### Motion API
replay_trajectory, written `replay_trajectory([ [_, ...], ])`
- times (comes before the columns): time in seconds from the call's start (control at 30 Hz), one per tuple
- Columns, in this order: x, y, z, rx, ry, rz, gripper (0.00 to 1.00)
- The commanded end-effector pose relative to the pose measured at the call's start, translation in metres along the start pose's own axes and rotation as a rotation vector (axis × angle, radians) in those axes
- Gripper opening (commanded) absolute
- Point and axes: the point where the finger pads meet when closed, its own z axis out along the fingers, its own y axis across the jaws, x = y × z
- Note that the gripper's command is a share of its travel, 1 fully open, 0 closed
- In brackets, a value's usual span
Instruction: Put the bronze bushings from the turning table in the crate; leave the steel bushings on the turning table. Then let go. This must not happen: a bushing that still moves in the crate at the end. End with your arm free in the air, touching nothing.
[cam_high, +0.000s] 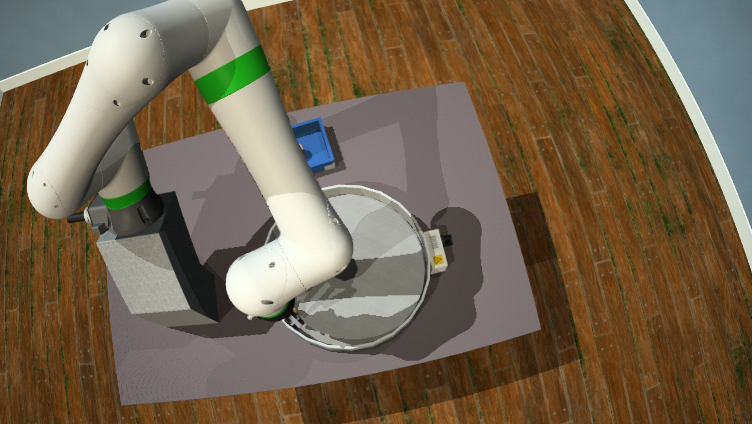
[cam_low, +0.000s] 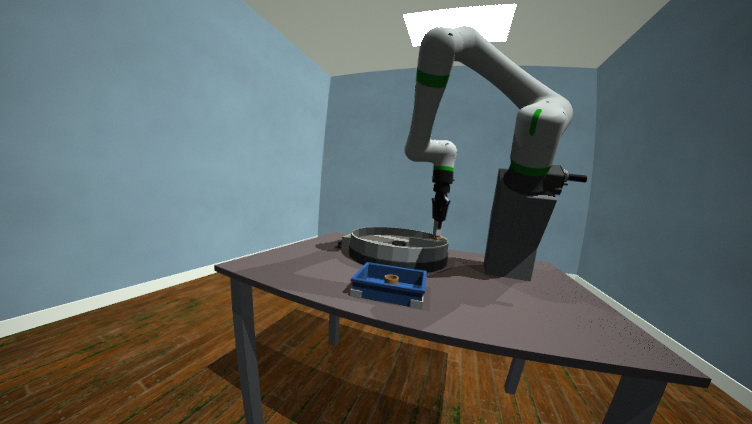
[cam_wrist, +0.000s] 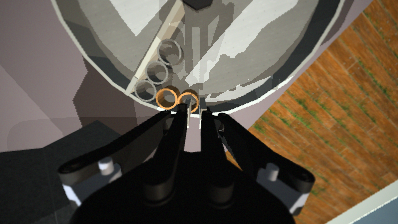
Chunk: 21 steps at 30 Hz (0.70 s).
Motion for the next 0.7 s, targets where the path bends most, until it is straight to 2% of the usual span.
replay_trajectory([
  [0.0, -0.0001, 0.0002, -0.0002, 0.000, 0.000, 0.000, 0.10],
  [0.67, -0.0001, 0.0002, 0.0025, 0.000, 0.000, 0.000, 0.10],
])
